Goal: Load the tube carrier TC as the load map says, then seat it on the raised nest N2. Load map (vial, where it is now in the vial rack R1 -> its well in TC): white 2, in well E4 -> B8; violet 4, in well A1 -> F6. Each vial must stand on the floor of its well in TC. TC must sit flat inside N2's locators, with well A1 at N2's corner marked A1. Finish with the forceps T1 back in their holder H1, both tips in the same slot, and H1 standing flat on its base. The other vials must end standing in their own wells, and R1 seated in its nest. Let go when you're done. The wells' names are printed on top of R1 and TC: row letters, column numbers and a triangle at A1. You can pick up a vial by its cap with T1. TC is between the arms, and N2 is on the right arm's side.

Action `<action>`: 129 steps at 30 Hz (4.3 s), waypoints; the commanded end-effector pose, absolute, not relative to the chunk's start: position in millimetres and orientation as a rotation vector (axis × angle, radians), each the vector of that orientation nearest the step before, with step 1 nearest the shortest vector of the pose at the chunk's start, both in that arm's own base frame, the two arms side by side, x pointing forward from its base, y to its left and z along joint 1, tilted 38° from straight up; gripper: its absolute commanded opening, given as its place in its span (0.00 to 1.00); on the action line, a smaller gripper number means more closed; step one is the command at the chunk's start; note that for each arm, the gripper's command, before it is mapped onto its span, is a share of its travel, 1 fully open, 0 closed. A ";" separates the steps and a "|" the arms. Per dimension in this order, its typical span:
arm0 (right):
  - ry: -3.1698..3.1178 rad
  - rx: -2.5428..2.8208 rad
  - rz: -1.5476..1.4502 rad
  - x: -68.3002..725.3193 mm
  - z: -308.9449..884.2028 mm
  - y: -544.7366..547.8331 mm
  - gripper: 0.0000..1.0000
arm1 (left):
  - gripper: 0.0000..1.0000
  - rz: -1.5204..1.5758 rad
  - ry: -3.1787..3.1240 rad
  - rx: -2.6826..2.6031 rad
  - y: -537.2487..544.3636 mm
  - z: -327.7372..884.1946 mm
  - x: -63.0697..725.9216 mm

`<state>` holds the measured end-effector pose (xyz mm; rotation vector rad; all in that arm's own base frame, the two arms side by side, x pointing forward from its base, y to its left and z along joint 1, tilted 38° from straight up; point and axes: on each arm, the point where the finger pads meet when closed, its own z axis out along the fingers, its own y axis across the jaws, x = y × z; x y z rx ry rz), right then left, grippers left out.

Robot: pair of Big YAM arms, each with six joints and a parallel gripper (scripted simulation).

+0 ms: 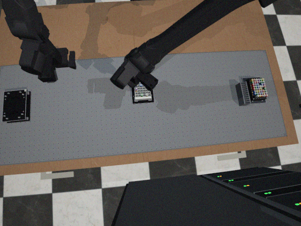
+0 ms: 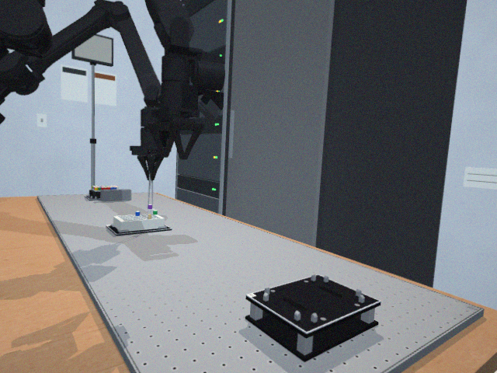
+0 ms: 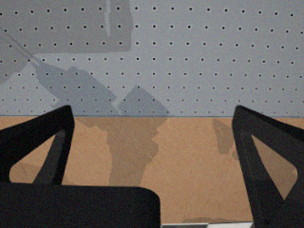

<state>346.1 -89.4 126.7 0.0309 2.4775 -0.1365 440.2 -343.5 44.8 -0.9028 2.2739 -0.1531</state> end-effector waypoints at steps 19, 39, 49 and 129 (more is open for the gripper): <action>2.460 0.034 -0.142 350.6 135.9 -91.0 1.00 | 0.09 -0.152 2.267 -0.919 -335.9 35.8 450.5; 2.460 0.034 -0.142 350.6 135.9 -91.0 1.00 | 0.09 -0.148 2.269 -0.918 -334.3 31.1 450.8; 2.460 0.034 -0.142 350.6 135.9 -91.0 1.00 | 0.09 -0.152 2.267 -0.920 -334.8 30.5 452.0; 2.460 0.034 -0.142 350.6 135.9 -91.0 1.00 | 0.09 -0.170 2.258 -0.922 -338.4 24.5 465.0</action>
